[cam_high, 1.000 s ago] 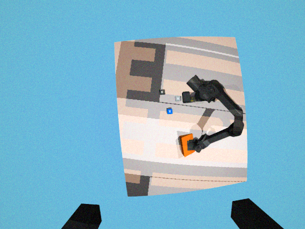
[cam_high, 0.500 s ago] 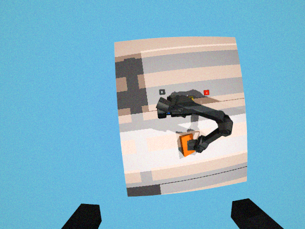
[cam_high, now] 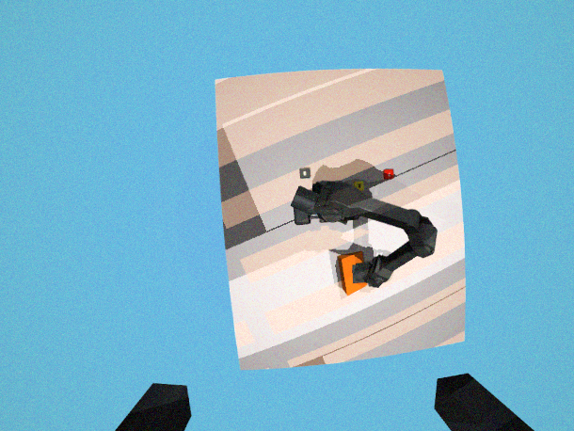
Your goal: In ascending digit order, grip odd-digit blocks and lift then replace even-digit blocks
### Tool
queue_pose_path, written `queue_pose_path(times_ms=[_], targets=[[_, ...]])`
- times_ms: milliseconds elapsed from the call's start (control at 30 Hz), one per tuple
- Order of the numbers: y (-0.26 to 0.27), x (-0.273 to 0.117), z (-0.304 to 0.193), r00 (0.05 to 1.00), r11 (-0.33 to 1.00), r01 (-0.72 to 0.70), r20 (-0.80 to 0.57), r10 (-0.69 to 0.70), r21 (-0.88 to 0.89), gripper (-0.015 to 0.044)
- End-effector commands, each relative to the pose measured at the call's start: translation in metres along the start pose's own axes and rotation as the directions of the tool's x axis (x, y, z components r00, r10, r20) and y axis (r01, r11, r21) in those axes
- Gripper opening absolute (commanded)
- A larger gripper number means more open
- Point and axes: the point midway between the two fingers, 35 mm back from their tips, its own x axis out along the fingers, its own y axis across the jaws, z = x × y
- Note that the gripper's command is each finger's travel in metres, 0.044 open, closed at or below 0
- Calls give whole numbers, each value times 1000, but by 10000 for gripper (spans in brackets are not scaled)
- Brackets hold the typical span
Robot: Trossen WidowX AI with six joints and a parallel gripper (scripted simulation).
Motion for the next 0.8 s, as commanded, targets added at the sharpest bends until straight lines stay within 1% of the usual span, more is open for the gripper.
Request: queue_pose_path(times_ms=[0,167,400,633,767], targets=[[1,0,-1,1000,1000,-1,-3,1,5,400],[4,-1,5,1000,1000,-2,-2,2,3,400],[27,-10,67,1000,1000,-6,5,6,-11,400],[42,-4,127,1000,1000,-3,12,3,-25,400],[44,-1,138,1000,1000,-1,13,1,-27,400]])
